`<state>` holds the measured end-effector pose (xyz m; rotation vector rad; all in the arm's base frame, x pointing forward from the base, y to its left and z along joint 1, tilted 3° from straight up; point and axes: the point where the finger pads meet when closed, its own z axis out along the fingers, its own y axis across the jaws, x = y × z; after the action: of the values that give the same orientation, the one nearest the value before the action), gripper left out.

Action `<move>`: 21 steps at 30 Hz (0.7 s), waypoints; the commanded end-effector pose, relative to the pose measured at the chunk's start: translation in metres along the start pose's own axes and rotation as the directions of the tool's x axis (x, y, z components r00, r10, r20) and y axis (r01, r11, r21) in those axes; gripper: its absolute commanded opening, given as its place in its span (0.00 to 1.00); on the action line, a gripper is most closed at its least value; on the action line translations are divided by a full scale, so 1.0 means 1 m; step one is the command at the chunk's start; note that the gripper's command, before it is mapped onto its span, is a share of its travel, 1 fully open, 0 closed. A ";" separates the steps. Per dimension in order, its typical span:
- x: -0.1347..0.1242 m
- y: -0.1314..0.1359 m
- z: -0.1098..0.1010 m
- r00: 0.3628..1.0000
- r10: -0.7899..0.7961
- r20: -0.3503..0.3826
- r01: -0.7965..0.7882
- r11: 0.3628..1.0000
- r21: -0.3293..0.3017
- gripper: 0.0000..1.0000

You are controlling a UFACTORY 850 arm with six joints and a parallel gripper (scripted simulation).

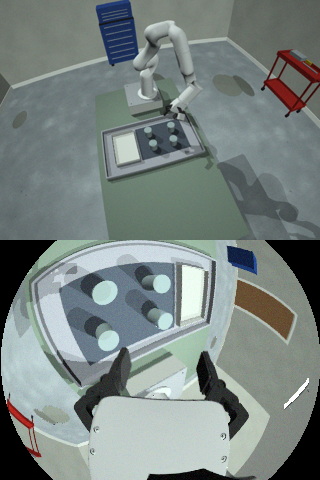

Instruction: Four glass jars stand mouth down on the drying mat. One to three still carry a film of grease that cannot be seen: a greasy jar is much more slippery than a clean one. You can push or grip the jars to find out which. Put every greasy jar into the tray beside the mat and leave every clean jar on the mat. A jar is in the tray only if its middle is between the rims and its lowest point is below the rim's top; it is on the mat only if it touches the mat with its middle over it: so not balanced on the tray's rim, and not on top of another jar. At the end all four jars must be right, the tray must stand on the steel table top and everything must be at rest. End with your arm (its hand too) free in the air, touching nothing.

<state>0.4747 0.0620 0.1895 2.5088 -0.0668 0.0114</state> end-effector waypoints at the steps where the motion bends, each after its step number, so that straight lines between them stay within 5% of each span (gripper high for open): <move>1: -0.001 0.005 0.015 1.000 -0.008 -0.004 0.008 0.991 0.136 1.00; 6: -0.001 0.005 0.015 1.000 -0.008 -0.004 0.008 0.991 0.136 1.00; 7: -0.002 0.010 0.030 1.000 -0.014 -0.009 0.016 0.968 0.252 1.00; 16: -0.002 0.010 0.030 1.000 -0.014 -0.009 0.016 0.968 0.252 1.00; 17: -0.003 0.014 0.045 1.000 -0.022 -0.016 0.026 0.926 0.377 1.00; 21: -0.003 0.014 0.045 1.000 -0.022 -0.016 0.026 0.926 0.377 1.00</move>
<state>0.4709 0.0305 0.1663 2.8173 -0.0429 0.0382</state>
